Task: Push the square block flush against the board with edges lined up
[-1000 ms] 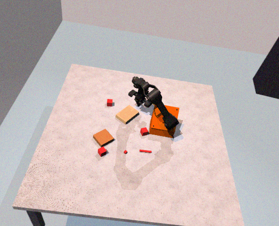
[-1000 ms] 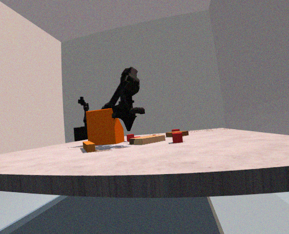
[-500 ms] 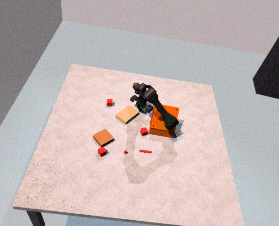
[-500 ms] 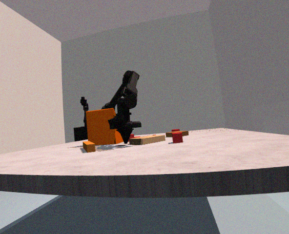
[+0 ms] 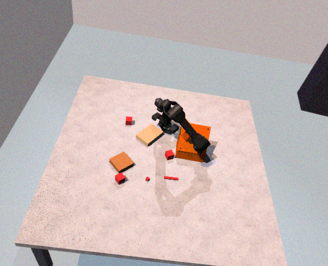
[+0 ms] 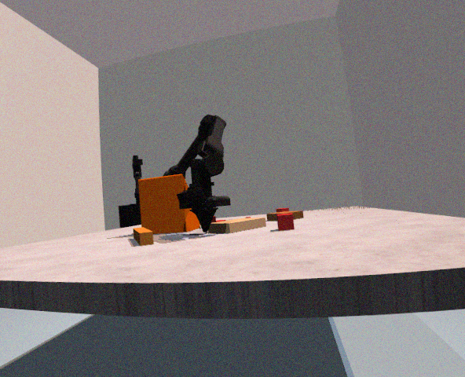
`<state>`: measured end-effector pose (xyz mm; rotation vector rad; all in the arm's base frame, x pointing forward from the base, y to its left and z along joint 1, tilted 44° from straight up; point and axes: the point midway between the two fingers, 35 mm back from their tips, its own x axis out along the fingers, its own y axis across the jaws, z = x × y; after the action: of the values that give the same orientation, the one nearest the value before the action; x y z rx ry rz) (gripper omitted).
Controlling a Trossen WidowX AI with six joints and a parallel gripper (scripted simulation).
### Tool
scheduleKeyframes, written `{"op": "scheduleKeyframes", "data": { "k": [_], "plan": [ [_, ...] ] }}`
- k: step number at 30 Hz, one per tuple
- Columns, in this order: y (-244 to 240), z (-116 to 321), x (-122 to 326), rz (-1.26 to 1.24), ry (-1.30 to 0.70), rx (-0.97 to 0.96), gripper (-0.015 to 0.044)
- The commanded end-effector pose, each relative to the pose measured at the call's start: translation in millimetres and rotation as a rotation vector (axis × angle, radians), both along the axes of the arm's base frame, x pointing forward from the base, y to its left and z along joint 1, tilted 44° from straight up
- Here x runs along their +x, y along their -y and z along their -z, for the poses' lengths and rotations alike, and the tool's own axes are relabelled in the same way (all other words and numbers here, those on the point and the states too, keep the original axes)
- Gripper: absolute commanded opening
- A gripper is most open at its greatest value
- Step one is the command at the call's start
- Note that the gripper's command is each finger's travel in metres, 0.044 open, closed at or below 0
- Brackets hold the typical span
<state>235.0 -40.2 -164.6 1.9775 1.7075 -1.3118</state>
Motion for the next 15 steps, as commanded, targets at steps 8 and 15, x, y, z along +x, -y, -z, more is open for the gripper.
{"op": "scheduleKeyframes", "data": {
  "k": [8, 15],
  "plan": [
    [-5.0, -6.9, 7.4, 0.005, 0.007, -0.003, 0.0000],
    [-8.5, -10.1, 10.4, 0.006, 0.007, -0.003, 0.0000]
  ]
}}
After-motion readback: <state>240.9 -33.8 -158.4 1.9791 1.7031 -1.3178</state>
